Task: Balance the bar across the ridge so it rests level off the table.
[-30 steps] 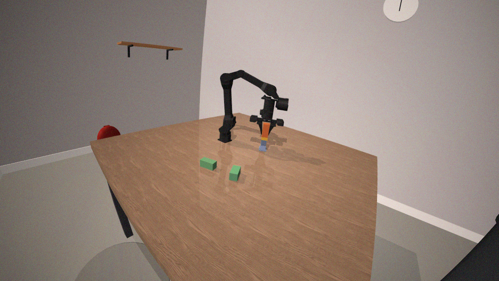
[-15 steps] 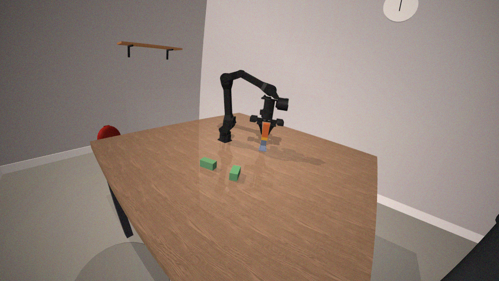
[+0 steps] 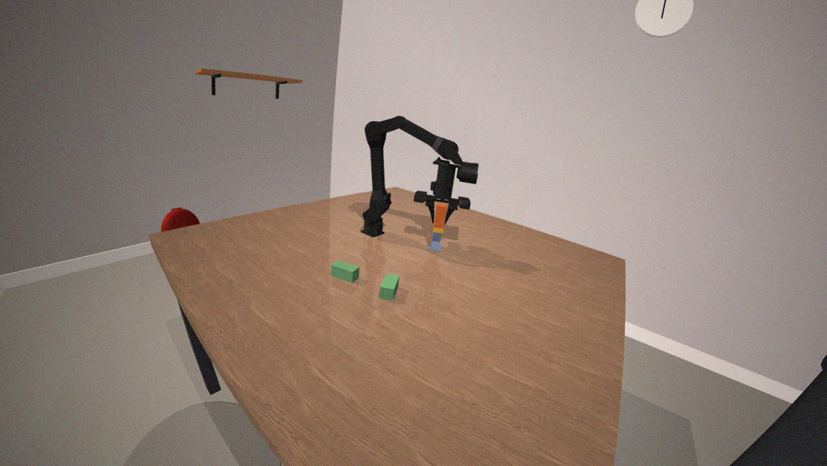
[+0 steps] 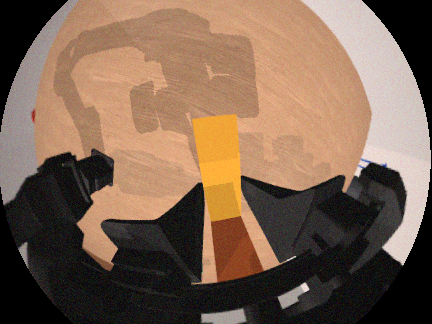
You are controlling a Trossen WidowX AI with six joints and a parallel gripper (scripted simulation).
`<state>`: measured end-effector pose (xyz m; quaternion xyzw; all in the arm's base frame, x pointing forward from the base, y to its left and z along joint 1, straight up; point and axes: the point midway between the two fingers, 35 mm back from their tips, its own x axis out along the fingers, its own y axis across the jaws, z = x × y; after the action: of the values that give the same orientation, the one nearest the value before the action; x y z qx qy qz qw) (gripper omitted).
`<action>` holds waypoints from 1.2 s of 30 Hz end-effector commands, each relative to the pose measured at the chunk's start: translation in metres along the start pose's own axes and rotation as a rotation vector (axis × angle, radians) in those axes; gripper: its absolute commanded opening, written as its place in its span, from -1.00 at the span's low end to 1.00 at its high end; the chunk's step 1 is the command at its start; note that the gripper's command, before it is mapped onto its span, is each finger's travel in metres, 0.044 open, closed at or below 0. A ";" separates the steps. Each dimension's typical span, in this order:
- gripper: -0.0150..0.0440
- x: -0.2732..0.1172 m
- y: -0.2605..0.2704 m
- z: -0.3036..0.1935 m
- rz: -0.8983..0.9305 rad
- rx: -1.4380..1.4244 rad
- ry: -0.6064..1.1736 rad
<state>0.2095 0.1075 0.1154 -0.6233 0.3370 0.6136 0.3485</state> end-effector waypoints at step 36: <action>1.00 -0.100 0.000 0.000 -0.013 0.000 0.001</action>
<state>0.2107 0.1081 0.2046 -0.6277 0.3301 0.6091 0.3550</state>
